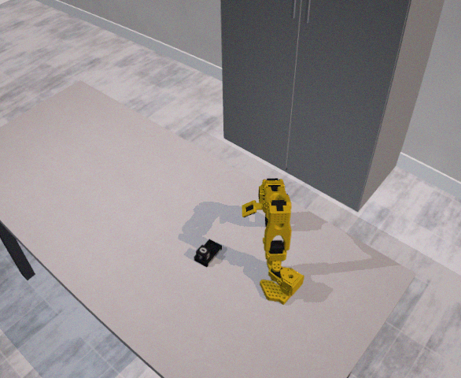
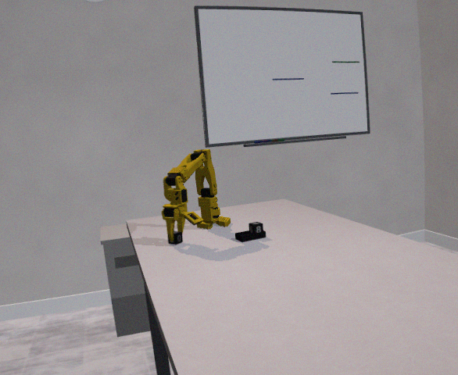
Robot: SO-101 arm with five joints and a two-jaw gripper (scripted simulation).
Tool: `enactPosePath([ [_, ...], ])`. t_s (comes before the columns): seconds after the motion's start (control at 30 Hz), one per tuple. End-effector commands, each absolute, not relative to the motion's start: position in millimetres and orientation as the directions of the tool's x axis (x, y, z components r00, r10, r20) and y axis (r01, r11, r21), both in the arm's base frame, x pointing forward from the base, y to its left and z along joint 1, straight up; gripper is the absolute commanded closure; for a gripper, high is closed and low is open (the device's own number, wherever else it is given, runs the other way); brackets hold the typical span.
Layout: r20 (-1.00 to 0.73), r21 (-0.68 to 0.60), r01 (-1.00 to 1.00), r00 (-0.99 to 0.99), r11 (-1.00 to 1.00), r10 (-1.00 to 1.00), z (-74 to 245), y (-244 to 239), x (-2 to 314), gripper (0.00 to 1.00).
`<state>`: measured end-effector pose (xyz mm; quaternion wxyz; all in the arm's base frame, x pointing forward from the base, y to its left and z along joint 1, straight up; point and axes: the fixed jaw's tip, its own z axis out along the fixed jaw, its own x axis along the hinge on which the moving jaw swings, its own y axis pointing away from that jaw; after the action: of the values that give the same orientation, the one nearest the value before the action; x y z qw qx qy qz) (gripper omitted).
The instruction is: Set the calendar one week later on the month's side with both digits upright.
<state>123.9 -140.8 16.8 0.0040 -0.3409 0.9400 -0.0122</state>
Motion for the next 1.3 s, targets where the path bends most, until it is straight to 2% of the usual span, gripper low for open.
enactPosePath([
  [0.0,-0.001,-0.047,-0.641,-0.767,0.766,-0.642,19.3,-143.4,124.7,0.86],
  [0.1,-0.001,-0.047,-0.641,-0.767,0.766,-0.642,19.3,-143.4,124.7,0.83],
  [0.47,-0.001,-0.047,-0.641,-0.767,0.766,-0.642,19.3,-143.4,124.7,0.81],
  [1.03,-0.001,-0.047,-0.641,-0.767,0.766,-0.642,19.3,-143.4,124.7,0.67],
  [1.27,-0.001,-0.047,-0.641,-0.767,0.766,-0.642,19.3,-143.4,124.7,0.64],
])
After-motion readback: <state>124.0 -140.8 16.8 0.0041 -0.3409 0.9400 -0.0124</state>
